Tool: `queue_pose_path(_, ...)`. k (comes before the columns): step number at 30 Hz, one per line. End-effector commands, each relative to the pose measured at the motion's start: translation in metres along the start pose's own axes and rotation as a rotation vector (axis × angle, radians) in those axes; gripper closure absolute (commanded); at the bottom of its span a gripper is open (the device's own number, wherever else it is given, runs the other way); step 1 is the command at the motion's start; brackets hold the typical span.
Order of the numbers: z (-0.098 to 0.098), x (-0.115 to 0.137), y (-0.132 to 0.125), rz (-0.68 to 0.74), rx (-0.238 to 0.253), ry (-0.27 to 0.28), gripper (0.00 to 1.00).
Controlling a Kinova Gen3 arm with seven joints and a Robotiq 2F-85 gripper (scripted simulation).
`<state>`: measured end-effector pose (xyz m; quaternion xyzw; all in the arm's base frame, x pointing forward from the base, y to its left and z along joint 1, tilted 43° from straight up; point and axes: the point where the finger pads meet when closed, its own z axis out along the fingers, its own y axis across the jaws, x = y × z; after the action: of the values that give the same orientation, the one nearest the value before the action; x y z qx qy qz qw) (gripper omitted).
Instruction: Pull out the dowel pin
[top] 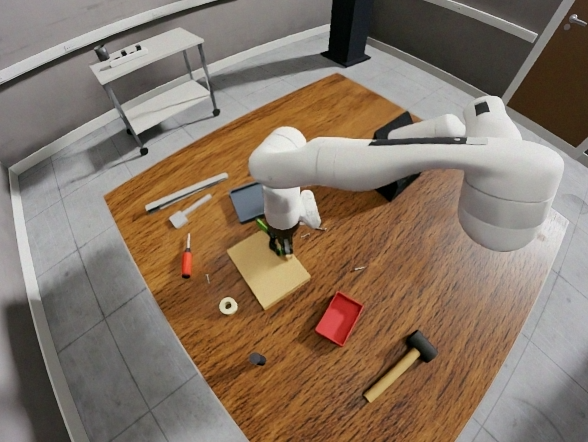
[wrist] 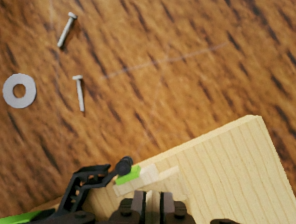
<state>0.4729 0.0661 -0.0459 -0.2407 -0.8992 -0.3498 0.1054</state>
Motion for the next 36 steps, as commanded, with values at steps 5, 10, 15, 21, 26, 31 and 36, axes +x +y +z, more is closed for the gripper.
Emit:
queue_pose_path(5,-0.001,-0.0006,0.0001,0.052,0.0,-0.002,0.9)
queue_pose_path(10,-0.0011,-0.0006,0.0001,0.073,0.0,-0.002,0.9)
queue_pose_path(15,-0.0011,-0.0006,0.0001,0.106,0.0,-0.002,0.9)
queue_pose_path(21,-0.0012,-0.0006,0.0001,0.146,0.0,-0.002,0.9)
queue_pose_path(26,-0.0012,-0.0006,0.0001,0.166,0.0,-0.002,0.9)
queue_pose_path(31,-0.0013,-0.0006,0.0001,0.198,0.0,-0.002,0.9)
queue_pose_path(36,-0.0014,-0.0006,0.0001,0.231,0.0,-0.002,0.9)
